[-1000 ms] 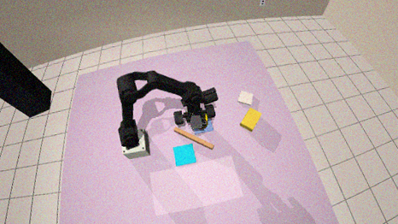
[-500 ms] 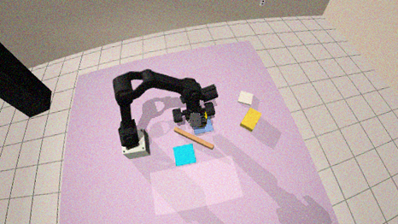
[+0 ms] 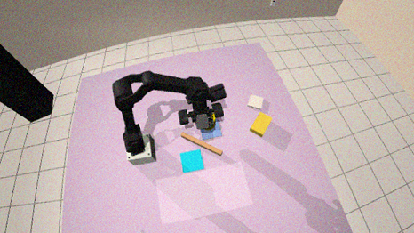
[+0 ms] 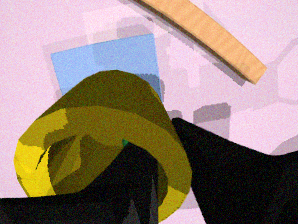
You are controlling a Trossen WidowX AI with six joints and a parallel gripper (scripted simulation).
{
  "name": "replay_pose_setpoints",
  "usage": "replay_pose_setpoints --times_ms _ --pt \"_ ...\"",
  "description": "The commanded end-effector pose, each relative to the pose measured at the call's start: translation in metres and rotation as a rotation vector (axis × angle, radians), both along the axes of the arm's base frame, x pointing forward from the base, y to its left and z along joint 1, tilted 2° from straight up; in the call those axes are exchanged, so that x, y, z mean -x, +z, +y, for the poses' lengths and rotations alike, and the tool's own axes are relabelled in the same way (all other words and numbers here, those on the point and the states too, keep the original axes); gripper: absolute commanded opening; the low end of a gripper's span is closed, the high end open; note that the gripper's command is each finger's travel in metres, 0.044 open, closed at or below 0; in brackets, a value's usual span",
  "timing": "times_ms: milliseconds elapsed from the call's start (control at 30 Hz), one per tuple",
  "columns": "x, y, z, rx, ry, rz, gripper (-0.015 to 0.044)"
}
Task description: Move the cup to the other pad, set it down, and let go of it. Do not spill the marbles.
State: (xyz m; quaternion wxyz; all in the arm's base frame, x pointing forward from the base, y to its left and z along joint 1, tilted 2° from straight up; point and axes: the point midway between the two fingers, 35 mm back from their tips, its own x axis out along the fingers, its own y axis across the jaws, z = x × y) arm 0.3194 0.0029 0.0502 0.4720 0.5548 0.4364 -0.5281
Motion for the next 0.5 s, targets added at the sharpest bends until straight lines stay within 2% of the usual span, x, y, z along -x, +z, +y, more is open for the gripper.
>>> replay_pose_setpoints --times_ms 0,467 --pt "-0.0001 -0.0005 -0.0001 0.0 0.0 0.0 0.0" --pt "0.005 -0.0005 -0.0049 0.001 -0.001 0.0 0.0"
